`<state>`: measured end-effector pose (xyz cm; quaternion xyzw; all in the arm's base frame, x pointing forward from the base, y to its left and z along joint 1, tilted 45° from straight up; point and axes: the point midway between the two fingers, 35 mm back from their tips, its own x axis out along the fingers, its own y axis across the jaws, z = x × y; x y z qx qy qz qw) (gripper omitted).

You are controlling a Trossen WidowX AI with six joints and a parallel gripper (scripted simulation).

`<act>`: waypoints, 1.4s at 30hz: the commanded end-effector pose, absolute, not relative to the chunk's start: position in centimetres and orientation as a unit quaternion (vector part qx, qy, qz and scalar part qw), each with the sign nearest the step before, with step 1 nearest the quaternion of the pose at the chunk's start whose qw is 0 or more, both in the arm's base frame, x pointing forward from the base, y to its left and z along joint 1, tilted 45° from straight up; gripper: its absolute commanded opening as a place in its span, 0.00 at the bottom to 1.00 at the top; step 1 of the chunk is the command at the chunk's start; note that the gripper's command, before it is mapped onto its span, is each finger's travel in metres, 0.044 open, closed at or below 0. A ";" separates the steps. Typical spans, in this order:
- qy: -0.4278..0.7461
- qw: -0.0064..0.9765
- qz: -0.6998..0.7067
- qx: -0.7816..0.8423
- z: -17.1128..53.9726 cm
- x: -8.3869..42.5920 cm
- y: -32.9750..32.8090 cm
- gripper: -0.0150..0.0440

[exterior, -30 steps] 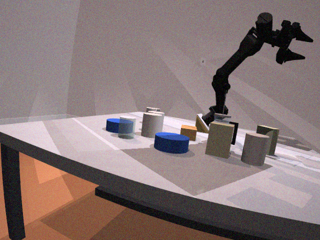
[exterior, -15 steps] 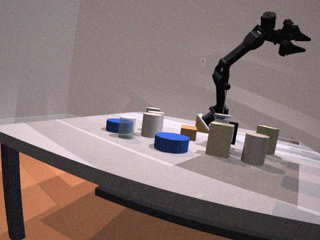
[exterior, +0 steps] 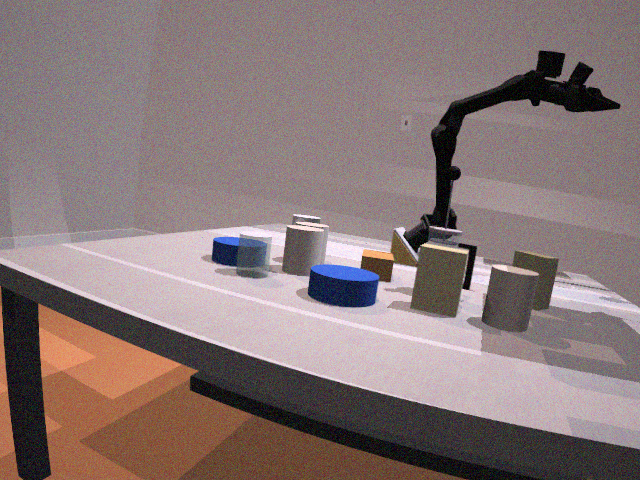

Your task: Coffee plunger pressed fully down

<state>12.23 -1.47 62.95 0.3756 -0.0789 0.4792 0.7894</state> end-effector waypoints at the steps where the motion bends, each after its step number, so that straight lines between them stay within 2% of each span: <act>1: -0.106 0.819 0.460 0.328 62.8 10.4 0.5 1.00; 9: -0.155 0.872 0.429 0.179 61.7 8.3 7.6 1.00; 19: -0.104 0.923 0.370 0.027 56.4 14.0 14.6 1.00; 24: -0.075 0.937 0.340 0.002 54.3 16.9 15.0 1.00; 30: 0.006 0.949 0.312 -0.046 49.2 23.1 14.6 1.00; 42: 0.168 0.952 0.254 -0.008 38.4 32.4 5.1 1.00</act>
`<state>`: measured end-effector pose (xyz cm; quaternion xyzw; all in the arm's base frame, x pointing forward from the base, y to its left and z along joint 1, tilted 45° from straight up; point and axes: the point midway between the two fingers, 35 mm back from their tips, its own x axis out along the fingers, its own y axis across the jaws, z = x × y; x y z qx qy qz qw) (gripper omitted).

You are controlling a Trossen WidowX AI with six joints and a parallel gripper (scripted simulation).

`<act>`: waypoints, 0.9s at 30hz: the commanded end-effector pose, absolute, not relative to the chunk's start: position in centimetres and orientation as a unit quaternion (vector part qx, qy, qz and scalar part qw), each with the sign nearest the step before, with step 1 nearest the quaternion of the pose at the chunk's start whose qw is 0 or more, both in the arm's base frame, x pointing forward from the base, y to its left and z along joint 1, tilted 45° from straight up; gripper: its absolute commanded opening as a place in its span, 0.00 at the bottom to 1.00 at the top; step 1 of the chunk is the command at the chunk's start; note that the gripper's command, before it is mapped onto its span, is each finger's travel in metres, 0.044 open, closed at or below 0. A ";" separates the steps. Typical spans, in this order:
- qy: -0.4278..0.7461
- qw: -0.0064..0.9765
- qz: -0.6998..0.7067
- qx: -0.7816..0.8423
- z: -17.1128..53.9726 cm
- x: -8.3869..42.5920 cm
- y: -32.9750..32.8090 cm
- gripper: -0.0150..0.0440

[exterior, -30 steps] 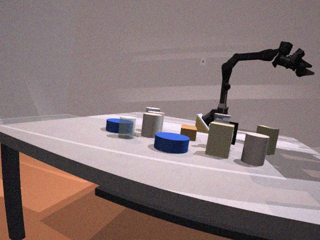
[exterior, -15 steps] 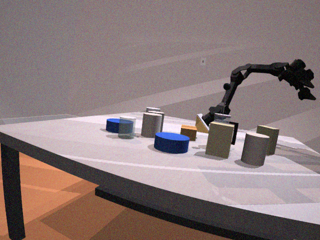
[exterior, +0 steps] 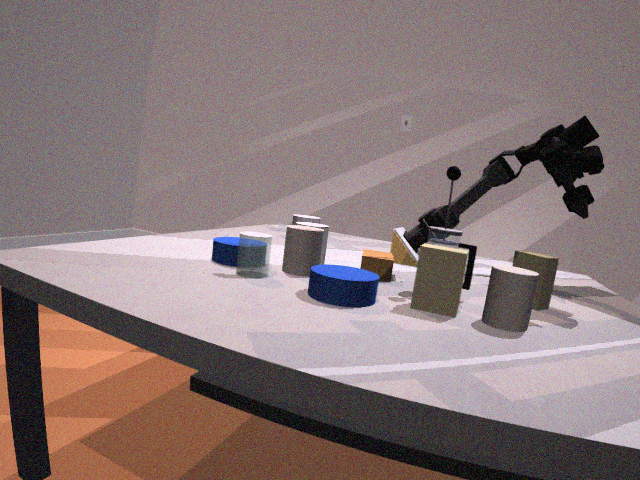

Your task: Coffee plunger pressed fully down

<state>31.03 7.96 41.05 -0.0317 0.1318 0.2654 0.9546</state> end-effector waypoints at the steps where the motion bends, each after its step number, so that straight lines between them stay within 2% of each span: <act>1: 0.179 0.951 0.251 0.003 37.6 32.8 4.0 1.00; 10: 0.220 0.939 0.218 0.151 31.6 33.1 -6.8 1.00; 19: 0.152 0.916 0.177 0.326 28.3 28.5 -17.2 1.00; 27: 0.146 0.914 0.173 0.336 26.4 28.5 -16.4 1.00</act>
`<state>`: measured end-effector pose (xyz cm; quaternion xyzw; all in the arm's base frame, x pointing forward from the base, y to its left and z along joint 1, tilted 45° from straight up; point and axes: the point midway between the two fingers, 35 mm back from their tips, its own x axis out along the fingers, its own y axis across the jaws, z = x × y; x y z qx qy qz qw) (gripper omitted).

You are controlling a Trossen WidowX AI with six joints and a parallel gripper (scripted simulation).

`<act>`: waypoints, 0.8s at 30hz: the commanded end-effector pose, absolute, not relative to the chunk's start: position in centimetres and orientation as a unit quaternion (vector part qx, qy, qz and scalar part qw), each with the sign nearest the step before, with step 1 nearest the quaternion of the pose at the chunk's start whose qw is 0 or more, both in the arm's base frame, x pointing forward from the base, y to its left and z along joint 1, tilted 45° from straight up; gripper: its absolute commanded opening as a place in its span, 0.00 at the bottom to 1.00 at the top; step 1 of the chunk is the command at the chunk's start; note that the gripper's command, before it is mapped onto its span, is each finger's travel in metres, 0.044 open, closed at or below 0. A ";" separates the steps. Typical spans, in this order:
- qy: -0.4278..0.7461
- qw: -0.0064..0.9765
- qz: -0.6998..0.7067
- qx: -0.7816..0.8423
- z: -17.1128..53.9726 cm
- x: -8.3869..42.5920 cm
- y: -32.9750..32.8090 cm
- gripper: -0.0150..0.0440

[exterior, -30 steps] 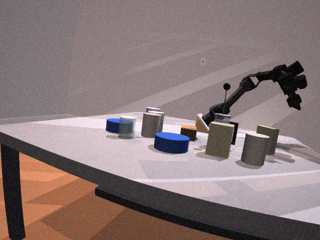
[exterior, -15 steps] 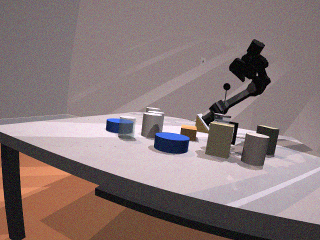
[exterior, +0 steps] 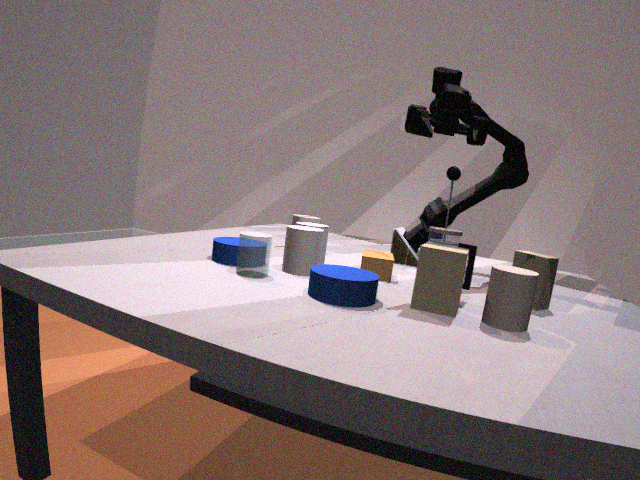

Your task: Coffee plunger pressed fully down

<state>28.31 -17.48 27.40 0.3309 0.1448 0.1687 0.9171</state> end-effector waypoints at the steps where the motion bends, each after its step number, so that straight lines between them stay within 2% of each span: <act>1: 0.147 0.914 0.173 0.336 25.8 28.6 -15.8 1.00; 5: 0.143 0.914 0.173 0.337 24.0 28.8 -13.8 1.00; 24: 0.145 0.914 0.174 0.336 23.6 30.8 -12.9 1.00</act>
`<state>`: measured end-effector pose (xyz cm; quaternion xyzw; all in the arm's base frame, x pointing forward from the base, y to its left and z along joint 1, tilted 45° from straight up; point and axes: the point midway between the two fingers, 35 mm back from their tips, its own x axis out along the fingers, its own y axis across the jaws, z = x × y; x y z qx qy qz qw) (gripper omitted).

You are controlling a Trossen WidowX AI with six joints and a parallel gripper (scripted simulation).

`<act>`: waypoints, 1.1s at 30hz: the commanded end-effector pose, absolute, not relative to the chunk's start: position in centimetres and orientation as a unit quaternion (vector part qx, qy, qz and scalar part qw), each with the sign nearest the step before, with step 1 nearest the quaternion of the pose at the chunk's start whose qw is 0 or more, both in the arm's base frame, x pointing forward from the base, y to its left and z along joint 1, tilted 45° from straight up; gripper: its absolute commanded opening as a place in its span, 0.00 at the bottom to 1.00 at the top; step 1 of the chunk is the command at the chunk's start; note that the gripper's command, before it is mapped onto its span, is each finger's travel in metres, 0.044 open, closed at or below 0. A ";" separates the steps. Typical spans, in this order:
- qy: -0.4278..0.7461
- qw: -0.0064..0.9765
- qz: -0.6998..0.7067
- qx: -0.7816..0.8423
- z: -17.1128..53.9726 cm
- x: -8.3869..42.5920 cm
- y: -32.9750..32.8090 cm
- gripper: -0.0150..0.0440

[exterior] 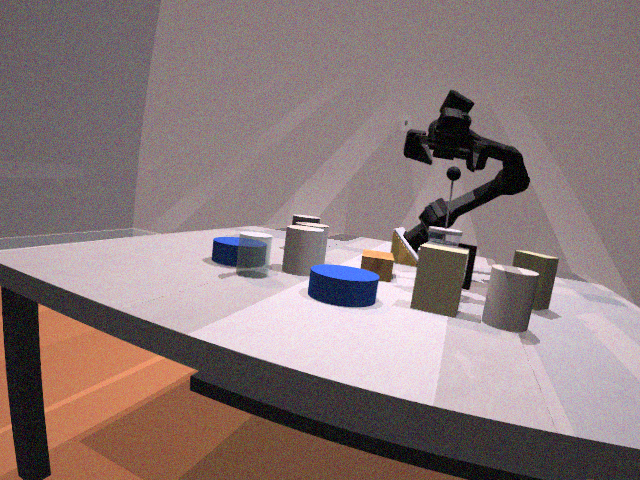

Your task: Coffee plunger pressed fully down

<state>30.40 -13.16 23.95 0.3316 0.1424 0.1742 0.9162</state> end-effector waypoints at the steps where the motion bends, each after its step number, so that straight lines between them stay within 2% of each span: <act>1: 0.145 0.914 0.174 0.336 23.6 31.0 -12.8 1.00; 14: 0.141 0.914 0.174 0.337 23.5 32.5 -12.0 1.00; 26: 0.141 0.914 0.174 0.337 23.5 32.5 -12.0 0.47; 33: 0.141 0.914 0.174 0.337 23.5 32.5 -12.0 0.45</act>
